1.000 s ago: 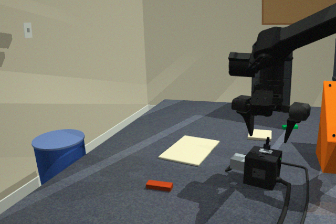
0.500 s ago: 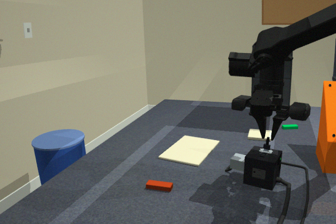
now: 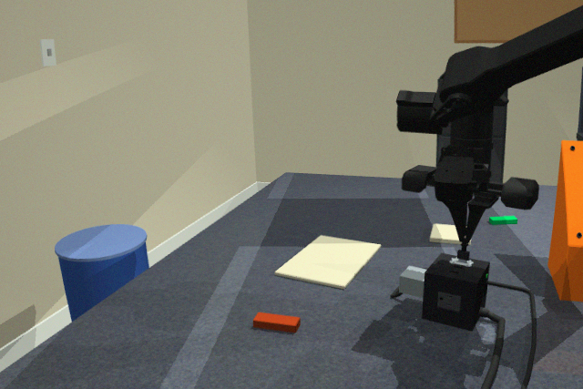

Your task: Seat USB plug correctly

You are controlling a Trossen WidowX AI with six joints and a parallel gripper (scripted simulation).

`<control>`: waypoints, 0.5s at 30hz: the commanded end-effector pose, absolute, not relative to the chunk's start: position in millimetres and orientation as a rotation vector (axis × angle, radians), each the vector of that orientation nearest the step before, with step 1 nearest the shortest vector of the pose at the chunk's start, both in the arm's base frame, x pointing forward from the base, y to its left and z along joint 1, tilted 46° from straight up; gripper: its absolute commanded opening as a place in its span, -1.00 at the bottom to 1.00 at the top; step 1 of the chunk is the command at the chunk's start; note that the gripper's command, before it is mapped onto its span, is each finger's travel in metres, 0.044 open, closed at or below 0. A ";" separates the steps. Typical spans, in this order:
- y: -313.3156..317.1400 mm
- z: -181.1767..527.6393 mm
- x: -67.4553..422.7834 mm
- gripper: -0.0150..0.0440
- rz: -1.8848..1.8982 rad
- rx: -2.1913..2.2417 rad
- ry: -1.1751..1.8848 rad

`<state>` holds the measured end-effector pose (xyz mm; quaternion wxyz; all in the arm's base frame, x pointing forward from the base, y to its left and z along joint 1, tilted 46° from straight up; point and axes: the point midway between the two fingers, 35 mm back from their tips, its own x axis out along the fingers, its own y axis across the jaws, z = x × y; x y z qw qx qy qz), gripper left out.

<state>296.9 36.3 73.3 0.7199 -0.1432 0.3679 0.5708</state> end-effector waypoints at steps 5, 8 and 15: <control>36.0 73.5 296.9 -0.49 1.262 -0.317 0.813; 34.6 74.8 296.8 -0.49 1.262 -0.317 0.813; 31.3 78.0 296.4 -0.49 1.262 -0.317 0.814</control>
